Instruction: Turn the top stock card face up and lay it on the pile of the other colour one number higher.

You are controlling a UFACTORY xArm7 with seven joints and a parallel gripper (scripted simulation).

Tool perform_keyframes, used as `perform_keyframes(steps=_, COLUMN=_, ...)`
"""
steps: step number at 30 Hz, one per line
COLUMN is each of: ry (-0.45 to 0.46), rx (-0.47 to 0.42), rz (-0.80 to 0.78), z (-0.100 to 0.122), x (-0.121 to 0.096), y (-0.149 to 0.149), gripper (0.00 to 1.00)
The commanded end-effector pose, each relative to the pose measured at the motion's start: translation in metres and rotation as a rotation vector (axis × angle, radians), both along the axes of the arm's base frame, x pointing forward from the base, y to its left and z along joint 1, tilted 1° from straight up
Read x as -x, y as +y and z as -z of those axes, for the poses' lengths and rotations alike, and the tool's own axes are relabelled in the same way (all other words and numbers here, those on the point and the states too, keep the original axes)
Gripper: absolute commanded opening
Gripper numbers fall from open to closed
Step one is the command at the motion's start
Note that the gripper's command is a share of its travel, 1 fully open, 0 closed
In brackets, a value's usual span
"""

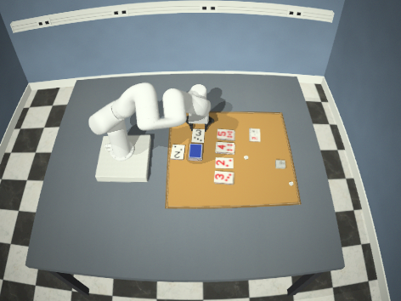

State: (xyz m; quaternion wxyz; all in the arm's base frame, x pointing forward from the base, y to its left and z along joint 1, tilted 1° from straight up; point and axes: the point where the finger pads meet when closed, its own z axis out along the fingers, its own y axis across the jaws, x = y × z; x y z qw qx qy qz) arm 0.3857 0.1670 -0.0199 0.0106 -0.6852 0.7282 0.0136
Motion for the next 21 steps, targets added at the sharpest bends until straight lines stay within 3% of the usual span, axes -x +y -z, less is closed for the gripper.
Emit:
perform_keyframes(steps=1, ry=-0.001, rx=0.018, rz=0.000, z=0.0006, x=-0.0012, y=0.0010, gripper=0.74)
perform_keyframes(steps=21, ry=0.000, rx=0.029, rz=0.000, z=0.0016, x=-0.0012, y=0.0013, gripper=0.74)
